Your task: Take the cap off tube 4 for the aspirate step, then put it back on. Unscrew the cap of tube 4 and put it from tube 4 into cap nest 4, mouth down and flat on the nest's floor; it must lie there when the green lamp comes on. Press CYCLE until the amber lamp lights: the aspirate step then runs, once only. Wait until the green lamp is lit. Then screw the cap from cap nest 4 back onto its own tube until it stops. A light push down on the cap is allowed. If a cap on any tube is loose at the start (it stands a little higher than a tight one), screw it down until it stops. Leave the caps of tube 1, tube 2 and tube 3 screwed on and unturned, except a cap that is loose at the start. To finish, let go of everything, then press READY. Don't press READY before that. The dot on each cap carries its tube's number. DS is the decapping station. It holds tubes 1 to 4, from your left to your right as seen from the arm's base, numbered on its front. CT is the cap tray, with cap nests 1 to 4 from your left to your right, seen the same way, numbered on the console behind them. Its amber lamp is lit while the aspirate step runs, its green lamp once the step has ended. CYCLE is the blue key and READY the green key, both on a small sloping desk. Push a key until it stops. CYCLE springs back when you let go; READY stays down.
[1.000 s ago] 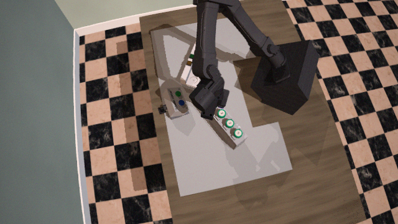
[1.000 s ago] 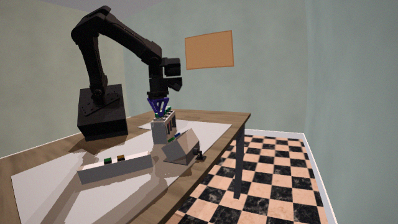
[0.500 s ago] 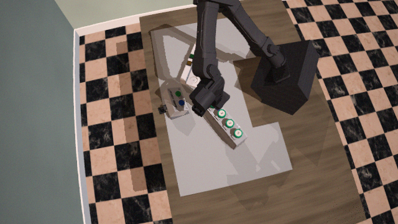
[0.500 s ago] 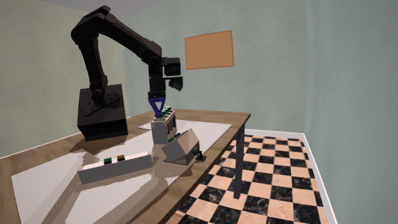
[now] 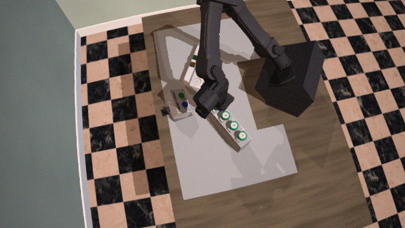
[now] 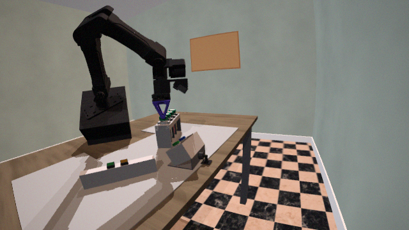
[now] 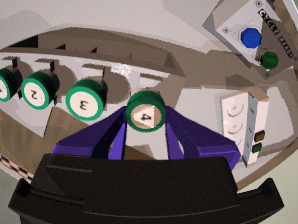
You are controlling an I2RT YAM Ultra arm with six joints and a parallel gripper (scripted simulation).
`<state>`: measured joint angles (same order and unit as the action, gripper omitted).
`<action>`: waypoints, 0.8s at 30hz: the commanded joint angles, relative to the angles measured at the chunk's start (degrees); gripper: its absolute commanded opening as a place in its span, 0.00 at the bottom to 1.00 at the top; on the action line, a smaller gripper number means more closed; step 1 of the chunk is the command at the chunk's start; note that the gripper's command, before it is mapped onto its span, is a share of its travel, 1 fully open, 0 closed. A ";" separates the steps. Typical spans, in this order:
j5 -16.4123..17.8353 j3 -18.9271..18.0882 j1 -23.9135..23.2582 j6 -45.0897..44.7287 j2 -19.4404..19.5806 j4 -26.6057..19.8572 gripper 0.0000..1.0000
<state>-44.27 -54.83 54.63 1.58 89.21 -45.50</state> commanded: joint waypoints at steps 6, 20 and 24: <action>-0.08 -0.29 0.65 0.17 -0.32 -0.04 0.00; -0.81 -5.44 6.12 7.80 -1.35 -11.61 0.00; -0.74 -4.33 5.32 11.46 -3.23 -11.59 0.00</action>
<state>-44.91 -59.44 59.99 9.17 88.01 -55.81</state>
